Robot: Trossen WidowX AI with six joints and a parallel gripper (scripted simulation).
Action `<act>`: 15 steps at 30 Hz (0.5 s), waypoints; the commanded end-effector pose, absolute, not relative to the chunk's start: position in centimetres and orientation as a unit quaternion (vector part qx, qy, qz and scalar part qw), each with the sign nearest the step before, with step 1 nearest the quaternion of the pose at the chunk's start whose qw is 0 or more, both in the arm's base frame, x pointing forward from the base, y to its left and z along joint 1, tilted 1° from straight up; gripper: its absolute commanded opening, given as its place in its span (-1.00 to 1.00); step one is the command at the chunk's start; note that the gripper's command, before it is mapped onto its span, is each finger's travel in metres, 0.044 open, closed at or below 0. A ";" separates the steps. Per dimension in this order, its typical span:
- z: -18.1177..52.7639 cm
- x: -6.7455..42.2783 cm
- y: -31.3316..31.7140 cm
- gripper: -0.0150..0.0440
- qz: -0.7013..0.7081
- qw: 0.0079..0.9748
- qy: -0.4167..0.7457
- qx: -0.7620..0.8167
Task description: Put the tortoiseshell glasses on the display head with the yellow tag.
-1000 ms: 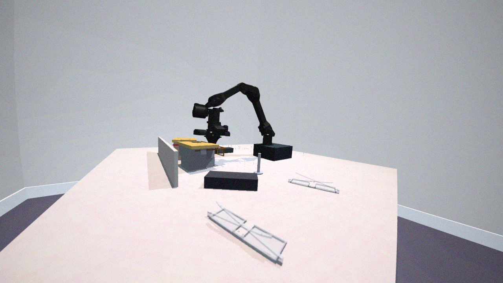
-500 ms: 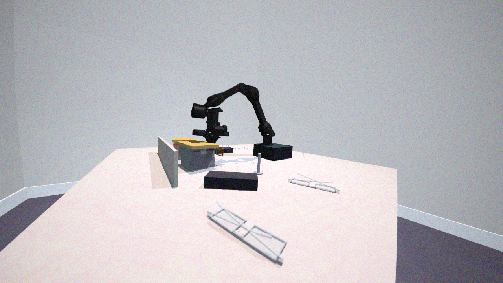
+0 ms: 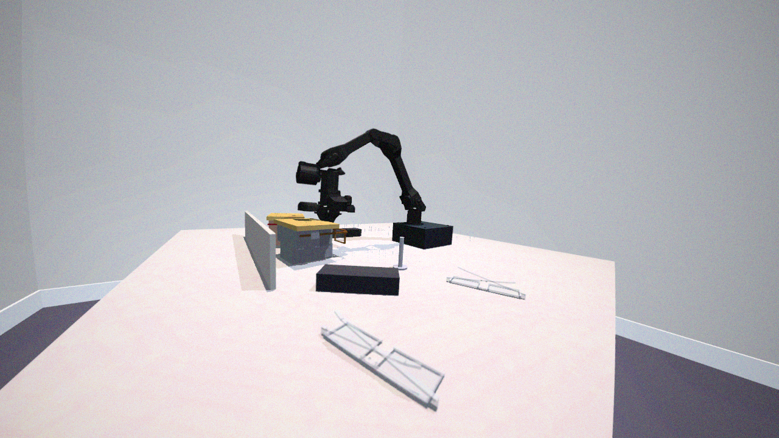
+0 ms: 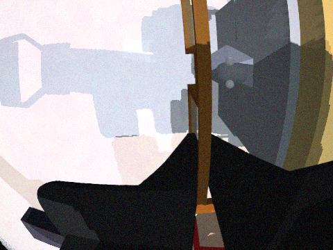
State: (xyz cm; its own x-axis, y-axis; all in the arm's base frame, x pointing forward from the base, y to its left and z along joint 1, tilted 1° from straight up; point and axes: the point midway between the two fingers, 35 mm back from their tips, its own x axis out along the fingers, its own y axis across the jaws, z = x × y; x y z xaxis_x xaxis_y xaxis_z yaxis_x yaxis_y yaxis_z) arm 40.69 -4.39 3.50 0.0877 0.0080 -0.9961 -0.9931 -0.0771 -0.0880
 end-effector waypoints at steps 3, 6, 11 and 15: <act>3.5 40.7 -4.4 -0.14 0.498 0.503 0.457 -0.539; 3.5 40.7 -4.4 -0.13 0.498 0.503 0.457 -0.539; 3.5 40.7 -4.4 -0.13 0.498 0.503 0.457 -0.539; 5.6 40.6 -4.4 -0.13 0.501 0.499 0.462 -0.535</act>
